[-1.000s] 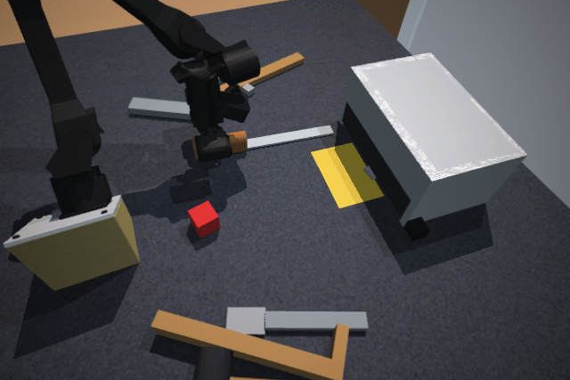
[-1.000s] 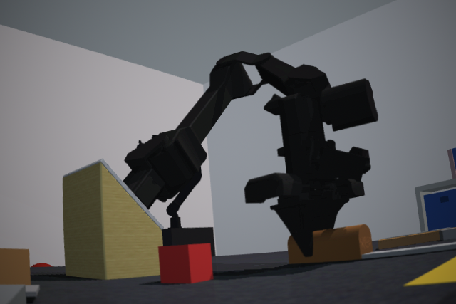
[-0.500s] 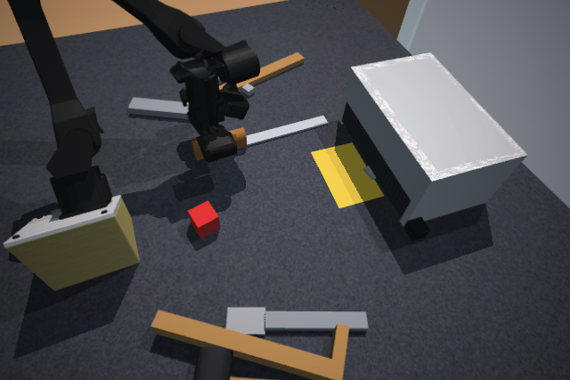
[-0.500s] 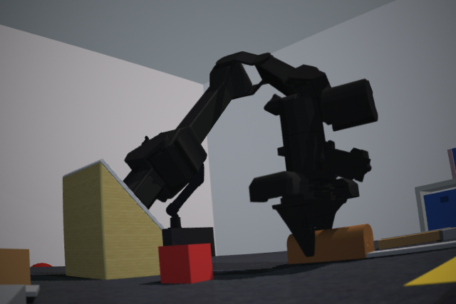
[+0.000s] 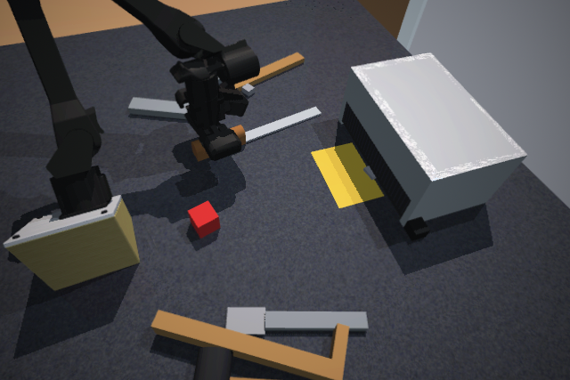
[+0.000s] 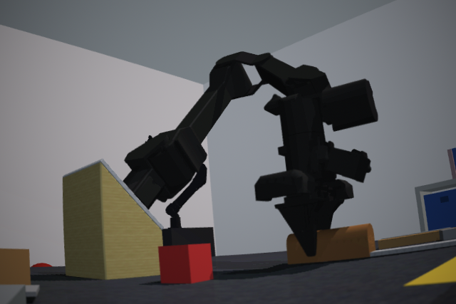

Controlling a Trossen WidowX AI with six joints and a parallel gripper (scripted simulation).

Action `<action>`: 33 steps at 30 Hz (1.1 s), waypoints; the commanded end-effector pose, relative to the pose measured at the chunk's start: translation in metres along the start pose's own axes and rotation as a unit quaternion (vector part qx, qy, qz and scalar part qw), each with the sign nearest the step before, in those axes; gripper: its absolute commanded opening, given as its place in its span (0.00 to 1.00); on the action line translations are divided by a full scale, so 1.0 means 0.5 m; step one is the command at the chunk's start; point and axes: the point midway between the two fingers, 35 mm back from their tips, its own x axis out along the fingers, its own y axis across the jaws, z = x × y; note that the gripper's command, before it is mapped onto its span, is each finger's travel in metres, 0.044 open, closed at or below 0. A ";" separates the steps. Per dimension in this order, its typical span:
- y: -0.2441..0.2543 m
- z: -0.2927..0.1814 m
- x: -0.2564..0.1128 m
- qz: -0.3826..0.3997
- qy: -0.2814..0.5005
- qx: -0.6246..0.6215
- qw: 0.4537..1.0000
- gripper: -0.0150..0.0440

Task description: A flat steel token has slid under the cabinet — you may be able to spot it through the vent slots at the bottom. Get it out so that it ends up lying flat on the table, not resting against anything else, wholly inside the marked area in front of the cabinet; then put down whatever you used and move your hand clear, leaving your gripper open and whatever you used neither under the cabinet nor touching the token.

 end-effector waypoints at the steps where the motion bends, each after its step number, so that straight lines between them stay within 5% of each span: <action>1: 0.002 0.000 -0.001 0.001 -0.001 -0.020 1.000 0.25; 33: 0.004 0.000 -0.001 0.001 -0.001 -0.148 0.989 0.25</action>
